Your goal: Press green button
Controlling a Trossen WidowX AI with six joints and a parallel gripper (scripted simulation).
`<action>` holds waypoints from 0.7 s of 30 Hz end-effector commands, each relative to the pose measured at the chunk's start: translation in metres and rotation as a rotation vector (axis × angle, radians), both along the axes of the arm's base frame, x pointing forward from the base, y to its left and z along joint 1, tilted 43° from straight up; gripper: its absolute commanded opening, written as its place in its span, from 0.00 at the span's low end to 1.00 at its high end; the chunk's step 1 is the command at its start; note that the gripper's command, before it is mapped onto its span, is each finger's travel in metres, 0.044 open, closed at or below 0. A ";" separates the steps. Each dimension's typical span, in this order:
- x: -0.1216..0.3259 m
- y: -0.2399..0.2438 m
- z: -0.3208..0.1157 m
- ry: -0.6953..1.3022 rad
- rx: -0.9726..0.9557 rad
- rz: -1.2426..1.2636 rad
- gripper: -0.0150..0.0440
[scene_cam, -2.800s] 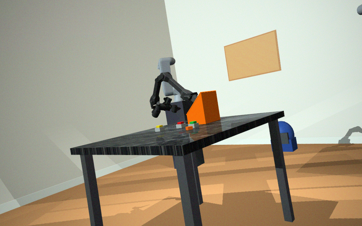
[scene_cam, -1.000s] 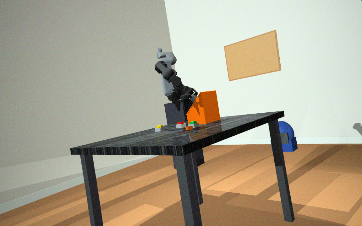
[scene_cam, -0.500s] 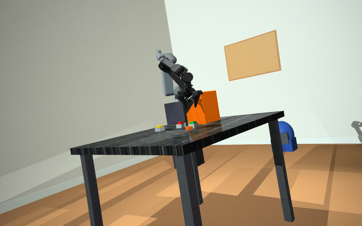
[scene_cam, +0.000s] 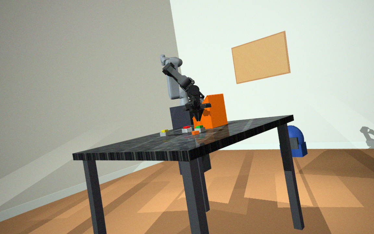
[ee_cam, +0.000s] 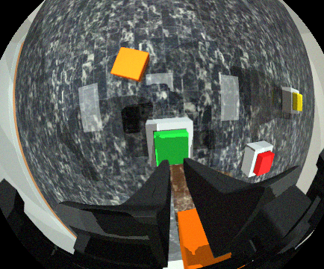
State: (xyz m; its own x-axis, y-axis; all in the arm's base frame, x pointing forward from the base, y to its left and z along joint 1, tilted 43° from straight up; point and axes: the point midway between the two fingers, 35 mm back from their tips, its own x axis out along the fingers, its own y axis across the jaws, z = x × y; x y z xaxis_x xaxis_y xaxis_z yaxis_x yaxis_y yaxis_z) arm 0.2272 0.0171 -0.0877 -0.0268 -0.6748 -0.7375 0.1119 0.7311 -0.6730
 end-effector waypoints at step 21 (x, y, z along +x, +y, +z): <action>-0.001 -0.015 -0.015 0.005 -0.005 0.006 0.29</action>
State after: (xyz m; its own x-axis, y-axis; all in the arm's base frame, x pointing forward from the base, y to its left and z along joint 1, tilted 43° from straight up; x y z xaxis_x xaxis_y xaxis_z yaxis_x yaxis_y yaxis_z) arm 0.2287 0.0081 -0.0977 -0.0216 -0.6729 -0.7394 0.1149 0.7330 -0.6705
